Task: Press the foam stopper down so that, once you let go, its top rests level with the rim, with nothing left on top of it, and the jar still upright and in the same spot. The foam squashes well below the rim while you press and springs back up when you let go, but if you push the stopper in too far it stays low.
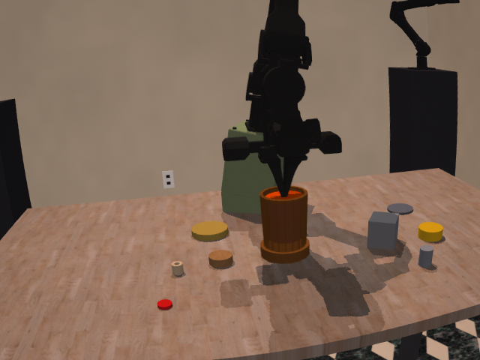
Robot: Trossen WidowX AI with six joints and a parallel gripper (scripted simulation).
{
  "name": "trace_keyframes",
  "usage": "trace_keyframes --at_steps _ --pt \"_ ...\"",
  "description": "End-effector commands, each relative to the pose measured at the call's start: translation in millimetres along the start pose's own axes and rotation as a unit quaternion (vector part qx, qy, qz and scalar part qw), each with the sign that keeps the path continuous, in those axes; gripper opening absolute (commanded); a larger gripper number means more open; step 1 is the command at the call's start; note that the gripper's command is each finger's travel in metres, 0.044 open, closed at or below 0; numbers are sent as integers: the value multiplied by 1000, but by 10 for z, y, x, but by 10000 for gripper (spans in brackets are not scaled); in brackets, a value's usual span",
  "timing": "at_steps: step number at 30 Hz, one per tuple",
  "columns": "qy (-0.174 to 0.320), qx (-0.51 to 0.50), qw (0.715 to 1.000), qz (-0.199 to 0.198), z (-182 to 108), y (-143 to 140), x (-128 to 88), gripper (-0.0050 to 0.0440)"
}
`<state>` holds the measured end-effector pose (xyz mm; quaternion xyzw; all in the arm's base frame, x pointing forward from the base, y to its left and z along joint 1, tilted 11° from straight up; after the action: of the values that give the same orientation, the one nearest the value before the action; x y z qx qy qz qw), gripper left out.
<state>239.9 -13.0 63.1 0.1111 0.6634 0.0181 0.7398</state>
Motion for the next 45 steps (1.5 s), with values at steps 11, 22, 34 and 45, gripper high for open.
trace_keyframes --at_steps 11,22,34,45 --pt "12 2 1000 -1 -49 0 50 0" --pt "12 2 1000 -1 -49 0 52 0" --pt "9 1 1000 -1 -16 1 29 0" --pt "11 2 1000 -1 41 4 -64 0"
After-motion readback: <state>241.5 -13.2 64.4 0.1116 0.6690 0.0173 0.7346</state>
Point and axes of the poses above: the point midway between the two fingers, 35 mm back from their tips, its own x axis out along the fingers, its own y axis across the jaws, z = x × y, the point moved 8 cm from there along -x, back along the fingers, and after that the axes turned 6 degrees about x, right-handed, at the moved point
